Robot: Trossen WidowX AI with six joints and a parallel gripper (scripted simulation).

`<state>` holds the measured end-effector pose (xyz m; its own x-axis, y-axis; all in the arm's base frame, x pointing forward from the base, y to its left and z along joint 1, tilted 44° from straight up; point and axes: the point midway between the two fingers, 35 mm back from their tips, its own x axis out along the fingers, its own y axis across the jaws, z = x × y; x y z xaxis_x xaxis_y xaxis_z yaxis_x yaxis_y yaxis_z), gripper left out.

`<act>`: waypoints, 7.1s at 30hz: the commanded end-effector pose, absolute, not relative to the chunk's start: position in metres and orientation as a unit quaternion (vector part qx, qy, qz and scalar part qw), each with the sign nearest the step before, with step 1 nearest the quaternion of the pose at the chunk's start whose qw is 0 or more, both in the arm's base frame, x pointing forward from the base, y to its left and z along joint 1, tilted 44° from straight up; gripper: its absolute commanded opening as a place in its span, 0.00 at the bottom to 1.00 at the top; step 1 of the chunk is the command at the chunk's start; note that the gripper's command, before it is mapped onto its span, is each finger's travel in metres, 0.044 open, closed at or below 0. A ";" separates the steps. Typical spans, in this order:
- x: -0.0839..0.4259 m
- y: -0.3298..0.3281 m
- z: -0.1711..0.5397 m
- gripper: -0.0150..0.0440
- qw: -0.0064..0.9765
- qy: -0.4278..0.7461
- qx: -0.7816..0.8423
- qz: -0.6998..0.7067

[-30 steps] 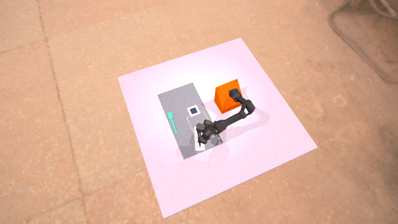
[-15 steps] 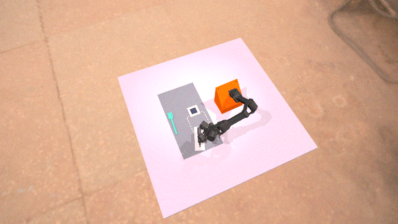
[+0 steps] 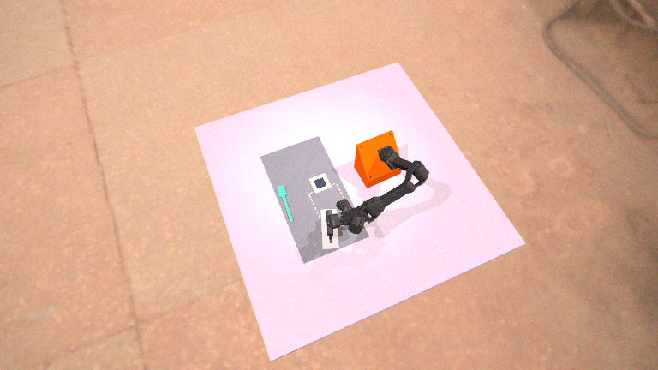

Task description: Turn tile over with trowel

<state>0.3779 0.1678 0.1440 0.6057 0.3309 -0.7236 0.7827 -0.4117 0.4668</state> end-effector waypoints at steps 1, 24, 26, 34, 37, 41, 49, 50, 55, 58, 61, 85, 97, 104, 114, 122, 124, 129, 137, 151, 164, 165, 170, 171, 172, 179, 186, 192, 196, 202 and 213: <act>0.375 0.167 0.145 0.76 0.354 0.329 0.826 -0.291; 0.382 0.172 0.140 0.76 0.259 0.299 0.863 -0.314; 0.384 0.173 0.138 0.76 0.260 0.299 0.863 -0.314; 0.392 0.178 0.130 0.76 0.260 0.300 0.862 -0.315; 0.395 0.179 0.126 0.76 0.261 0.300 0.862 -0.316; 0.399 0.181 0.122 0.76 0.261 0.301 0.861 -0.316; 0.406 0.186 0.112 0.76 0.262 0.301 0.860 -0.317; 0.407 0.186 0.111 0.76 0.262 0.302 0.860 -0.317; 0.412 0.189 0.105 0.76 0.262 0.302 0.860 -0.318; 0.412 0.189 0.104 0.72 0.262 0.302 0.860 -0.318; 0.412 0.189 0.104 0.58 0.262 0.302 0.860 -0.318; 0.412 0.188 0.105 0.25 0.262 0.302 0.860 -0.318; 0.410 0.146 0.148 0.25 0.264 0.302 0.859 -0.317; 0.415 0.135 0.136 0.25 0.272 0.303 0.855 -0.322; 0.434 0.082 0.080 0.25 0.304 0.317 0.835 -0.332; 0.439 0.040 0.037 0.25 0.321 0.336 0.823 -0.327; 0.439 0.029 0.026 0.25 0.325 0.341 0.820 -0.325; 0.435 0.003 0.001 0.25 0.333 0.351 0.815 -0.317; 0.422 -0.037 -0.038 0.25 0.345 0.365 0.811 -0.299; 0.380 -0.095 -0.099 0.25 0.372 0.377 0.808 -0.259; 0.333 -0.129 -0.139 0.25 0.393 0.362 0.822 -0.200; 0.333 -0.130 -0.140 0.25 0.393 0.361 0.822 -0.199; 0.333 -0.129 -0.141 0.25 0.393 0.361 0.822 -0.199; 0.333 -0.128 -0.142 0.25 0.393 0.361 0.822 -0.199; 0.332 -0.127 -0.143 0.25 0.393 0.361 0.822 -0.199; 0.332 -0.120 -0.152 0.25 0.393 0.361 0.822 -0.199; 0.330 -0.113 -0.160 0.25 0.393 0.361 0.822 -0.199; 0.329 -0.107 -0.167 0.25 0.392 0.361 0.822 -0.199; 0.328 -0.104 -0.171 0.25 0.392 0.361 0.822 -0.199; 0.328 -0.100 -0.167 0.25 0.392 0.362 0.822 -0.199; 0.330 -0.087 -0.155 0.25 0.392 0.362 0.822 -0.200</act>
